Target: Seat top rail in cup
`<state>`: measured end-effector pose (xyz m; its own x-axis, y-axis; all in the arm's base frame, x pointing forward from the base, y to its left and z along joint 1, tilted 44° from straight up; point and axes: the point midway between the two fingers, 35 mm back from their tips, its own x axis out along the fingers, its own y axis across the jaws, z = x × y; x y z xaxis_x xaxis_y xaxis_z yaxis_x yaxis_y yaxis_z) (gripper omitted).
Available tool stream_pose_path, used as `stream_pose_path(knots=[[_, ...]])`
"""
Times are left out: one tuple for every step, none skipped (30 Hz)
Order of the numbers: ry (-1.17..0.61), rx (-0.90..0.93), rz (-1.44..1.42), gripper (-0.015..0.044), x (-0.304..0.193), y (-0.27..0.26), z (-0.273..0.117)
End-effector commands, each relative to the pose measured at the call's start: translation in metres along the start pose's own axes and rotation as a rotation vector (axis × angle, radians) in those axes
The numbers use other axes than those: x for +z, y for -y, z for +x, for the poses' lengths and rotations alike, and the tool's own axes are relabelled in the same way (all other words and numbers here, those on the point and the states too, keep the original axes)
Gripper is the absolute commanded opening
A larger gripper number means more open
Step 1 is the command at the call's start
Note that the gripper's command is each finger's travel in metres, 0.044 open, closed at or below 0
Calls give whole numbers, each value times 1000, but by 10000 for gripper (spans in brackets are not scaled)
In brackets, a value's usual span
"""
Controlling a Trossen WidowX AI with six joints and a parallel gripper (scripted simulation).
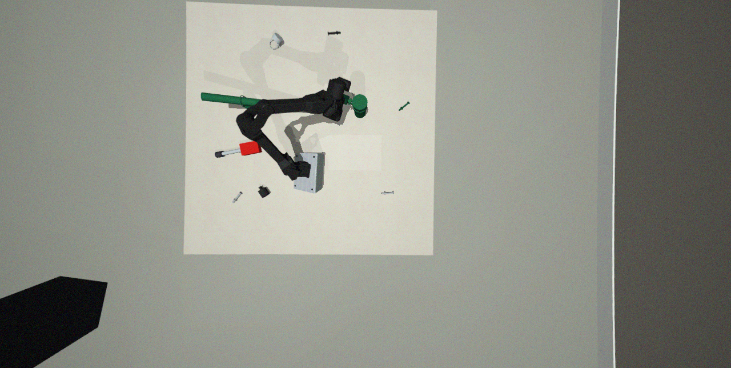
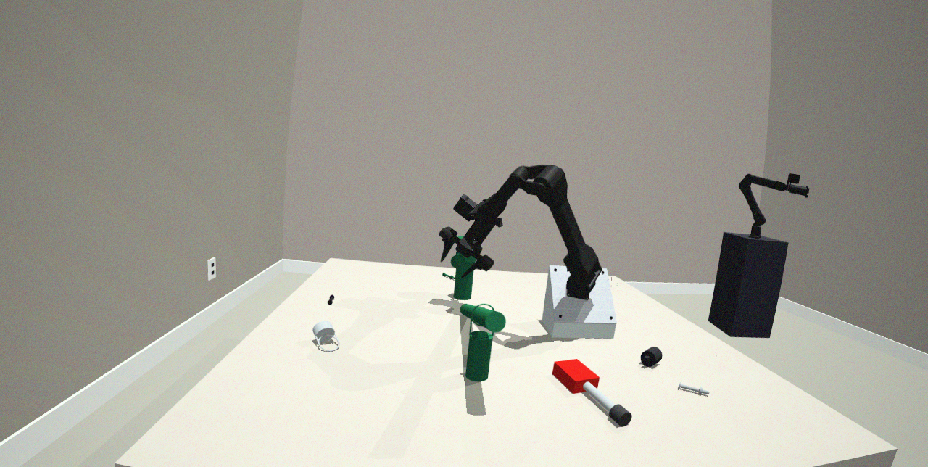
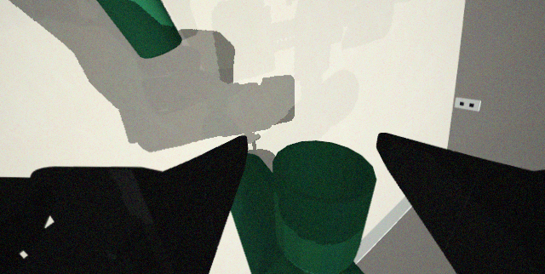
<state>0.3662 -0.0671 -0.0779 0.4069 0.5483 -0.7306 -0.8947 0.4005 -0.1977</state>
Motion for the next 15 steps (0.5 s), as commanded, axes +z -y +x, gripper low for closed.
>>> stream_pose_path(knots=[[-6, 1, 6, 309, -1, -1, 2], [-6, 1, 6, 282, -1, -1, 2], [-6, 1, 6, 256, -1, -1, 2], [-6, 1, 6, 230, -1, -1, 2], [-6, 1, 6, 204, -1, -1, 2], [-6, 1, 6, 177, -1, -1, 2], [-6, 1, 6, 151, -1, -1, 2], [-6, 1, 6, 125, -1, -1, 2], [-6, 1, 6, 99, -1, -1, 2], [-6, 1, 6, 92, -1, -1, 2], [-6, 1, 6, 85, -1, -1, 2], [-4, 1, 4, 59, -1, -1, 1], [-1, 1, -2, 33, -1, -1, 1], [2, 1, -8, 7, -1, -2, 1], [7, 1, -16, 0, -1, -3, 0]])
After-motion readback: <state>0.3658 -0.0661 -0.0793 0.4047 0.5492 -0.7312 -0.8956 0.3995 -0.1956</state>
